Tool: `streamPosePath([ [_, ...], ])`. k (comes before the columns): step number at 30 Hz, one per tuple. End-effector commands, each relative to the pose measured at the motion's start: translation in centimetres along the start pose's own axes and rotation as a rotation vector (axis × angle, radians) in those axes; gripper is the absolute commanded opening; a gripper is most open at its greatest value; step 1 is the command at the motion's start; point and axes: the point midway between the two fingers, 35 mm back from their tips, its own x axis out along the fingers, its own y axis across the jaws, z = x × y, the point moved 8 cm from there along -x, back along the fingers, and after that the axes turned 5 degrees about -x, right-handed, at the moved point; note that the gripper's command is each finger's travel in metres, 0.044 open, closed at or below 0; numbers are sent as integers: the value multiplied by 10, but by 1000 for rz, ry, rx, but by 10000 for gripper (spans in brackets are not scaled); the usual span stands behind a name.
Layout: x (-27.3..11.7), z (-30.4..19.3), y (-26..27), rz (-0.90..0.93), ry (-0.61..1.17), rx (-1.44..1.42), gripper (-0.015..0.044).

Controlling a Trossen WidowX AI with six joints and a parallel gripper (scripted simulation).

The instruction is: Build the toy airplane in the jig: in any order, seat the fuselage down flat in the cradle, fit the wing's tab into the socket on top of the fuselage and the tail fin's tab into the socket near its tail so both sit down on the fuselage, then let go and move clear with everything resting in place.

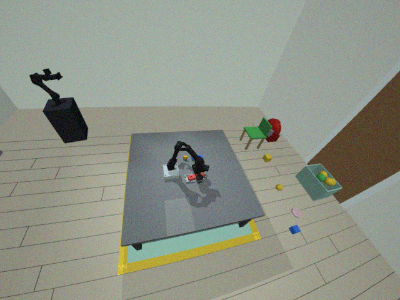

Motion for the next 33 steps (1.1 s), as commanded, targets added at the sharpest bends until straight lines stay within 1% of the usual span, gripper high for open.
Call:
streamPosePath([
  [1,0,0,0,-1,0,0,384],
  [3,0,0,0,-1,0,0,437],
  [11,-3,0,0,-1,0,0,440],
  [13,-26,3,-3,-2,-2,-1,440],
  [16,-80,2,-2,-3,-5,-2,440],
  [18,-104,-1,0,-4,-6,-2,440],
  [24,-107,3,-3,-4,-6,-2,440],
  [28,-107,4,-4,-4,-7,131,440],
  [33,-107,4,-4,-4,-7,142,440],
])
